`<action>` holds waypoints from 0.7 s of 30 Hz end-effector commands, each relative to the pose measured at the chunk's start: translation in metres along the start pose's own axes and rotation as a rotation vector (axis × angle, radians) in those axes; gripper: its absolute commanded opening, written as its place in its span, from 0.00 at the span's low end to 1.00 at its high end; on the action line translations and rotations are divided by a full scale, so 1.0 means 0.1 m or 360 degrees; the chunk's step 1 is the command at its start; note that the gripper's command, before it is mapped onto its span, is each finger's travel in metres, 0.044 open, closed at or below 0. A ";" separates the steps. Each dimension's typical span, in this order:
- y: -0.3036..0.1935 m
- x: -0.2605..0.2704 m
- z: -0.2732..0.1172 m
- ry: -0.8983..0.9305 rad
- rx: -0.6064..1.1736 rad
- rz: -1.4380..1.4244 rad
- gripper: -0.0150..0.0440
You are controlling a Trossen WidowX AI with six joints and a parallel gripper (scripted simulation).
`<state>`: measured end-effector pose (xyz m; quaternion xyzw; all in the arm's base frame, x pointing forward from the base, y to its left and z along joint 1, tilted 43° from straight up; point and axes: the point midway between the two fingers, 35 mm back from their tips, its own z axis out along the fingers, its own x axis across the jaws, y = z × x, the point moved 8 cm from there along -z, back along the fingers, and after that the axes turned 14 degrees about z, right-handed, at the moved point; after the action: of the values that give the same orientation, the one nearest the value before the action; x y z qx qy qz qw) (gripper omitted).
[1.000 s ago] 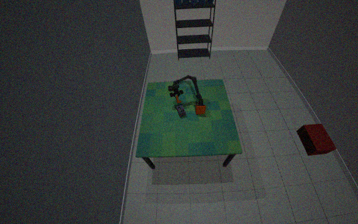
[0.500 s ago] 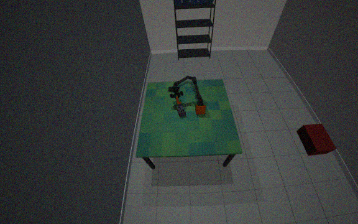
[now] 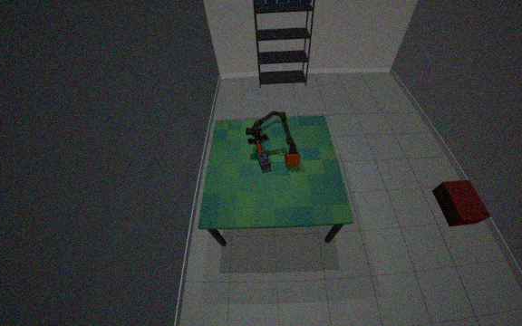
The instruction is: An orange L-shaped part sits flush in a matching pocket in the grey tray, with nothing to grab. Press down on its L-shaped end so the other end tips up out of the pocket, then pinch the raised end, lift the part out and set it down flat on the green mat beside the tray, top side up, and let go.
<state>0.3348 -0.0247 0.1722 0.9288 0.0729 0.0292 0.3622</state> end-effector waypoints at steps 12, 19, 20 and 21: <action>0.01 -0.01 0.15 -0.0007 -0.0008 -0.0003 0.25; 0.01 -0.01 0.15 -0.0007 -0.0008 -0.0003 0.25; 0.01 -0.01 0.15 -0.0007 -0.0008 -0.0003 0.25; 0.01 -0.01 0.15 -0.0007 -0.0008 -0.0003 0.25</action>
<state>0.3355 -0.0349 0.1619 0.9284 0.0720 0.0277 0.3635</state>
